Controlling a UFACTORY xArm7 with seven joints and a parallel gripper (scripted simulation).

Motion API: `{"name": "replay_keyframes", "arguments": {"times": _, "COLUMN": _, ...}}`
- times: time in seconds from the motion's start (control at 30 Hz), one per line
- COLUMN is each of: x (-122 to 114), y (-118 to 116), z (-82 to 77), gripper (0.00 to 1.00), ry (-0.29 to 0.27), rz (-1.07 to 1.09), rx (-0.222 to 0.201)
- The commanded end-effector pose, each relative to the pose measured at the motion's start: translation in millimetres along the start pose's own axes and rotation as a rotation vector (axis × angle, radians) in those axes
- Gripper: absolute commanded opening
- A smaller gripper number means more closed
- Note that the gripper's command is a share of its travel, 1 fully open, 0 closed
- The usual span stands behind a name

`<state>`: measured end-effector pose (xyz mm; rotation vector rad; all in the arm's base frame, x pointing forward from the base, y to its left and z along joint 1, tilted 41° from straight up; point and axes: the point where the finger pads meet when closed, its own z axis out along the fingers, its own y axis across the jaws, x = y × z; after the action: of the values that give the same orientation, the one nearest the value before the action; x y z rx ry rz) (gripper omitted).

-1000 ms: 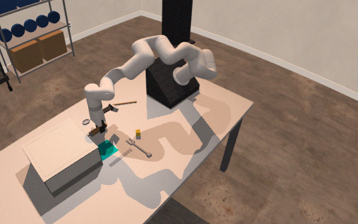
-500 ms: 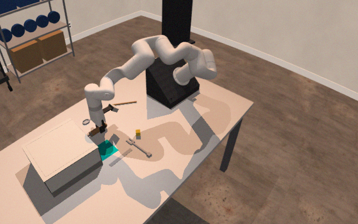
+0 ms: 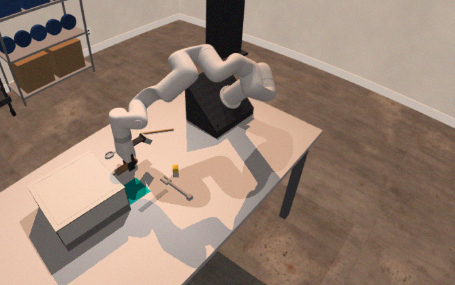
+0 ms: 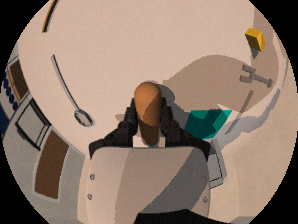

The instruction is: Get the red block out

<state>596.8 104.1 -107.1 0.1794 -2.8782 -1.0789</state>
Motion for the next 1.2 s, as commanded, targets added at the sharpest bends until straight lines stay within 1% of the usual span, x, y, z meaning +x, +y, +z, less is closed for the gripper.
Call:
{"name": "replay_keyframes", "arguments": {"times": 0.0, "x": -1, "y": 4, "z": -2.9, "gripper": 0.00, "ry": -0.005, "rz": 0.001, "rx": 0.003}}
{"name": "replay_keyframes", "arguments": {"times": 0.43, "x": -2, "y": 43, "z": -2.8, "gripper": 0.00, "ry": -0.005, "rz": 0.002, "rx": 0.003}}
{"name": "replay_keyframes", "arguments": {"times": 0.5, "x": -2, "y": 43, "z": -2.8, "gripper": 0.00, "ry": -0.005, "rz": 0.002, "rx": 0.003}}
{"name": "replay_keyframes", "arguments": {"times": 0.7, "x": -2, "y": 56, "z": -2.8, "gripper": 0.00, "ry": -0.005, "rz": 0.002, "rx": 0.003}}
{"name": "replay_keyframes", "arguments": {"times": 0.87, "x": -2, "y": 62, "z": -2.7, "gripper": 0.00, "ry": -0.005, "rz": 0.002, "rx": 0.003}}
{"name": "replay_keyframes", "arguments": {"times": 1.17, "x": -2, "y": 63, "z": -2.7, "gripper": 0.00, "ry": -0.005, "rz": 0.002, "rx": 0.003}}
